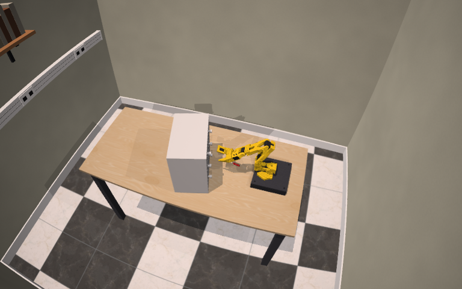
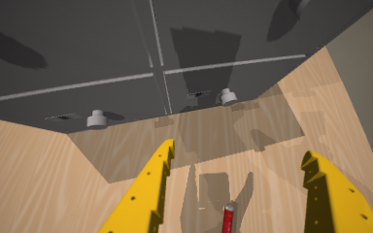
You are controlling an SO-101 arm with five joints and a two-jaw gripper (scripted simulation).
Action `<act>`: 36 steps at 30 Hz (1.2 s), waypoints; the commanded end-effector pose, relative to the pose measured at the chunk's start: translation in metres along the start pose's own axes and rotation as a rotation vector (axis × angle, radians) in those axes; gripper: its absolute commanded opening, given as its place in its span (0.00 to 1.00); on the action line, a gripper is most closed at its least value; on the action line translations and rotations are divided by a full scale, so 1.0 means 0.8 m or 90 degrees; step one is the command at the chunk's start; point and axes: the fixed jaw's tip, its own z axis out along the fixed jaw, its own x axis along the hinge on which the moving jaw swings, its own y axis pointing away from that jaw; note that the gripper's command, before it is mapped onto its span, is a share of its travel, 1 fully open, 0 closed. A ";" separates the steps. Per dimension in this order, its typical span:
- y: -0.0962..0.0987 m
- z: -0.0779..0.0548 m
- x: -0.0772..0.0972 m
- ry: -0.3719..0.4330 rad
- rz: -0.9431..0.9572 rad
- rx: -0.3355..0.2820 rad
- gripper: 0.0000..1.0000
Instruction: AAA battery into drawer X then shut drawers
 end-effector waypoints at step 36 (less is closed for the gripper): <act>-0.015 0.019 0.012 -0.193 0.031 0.031 0.50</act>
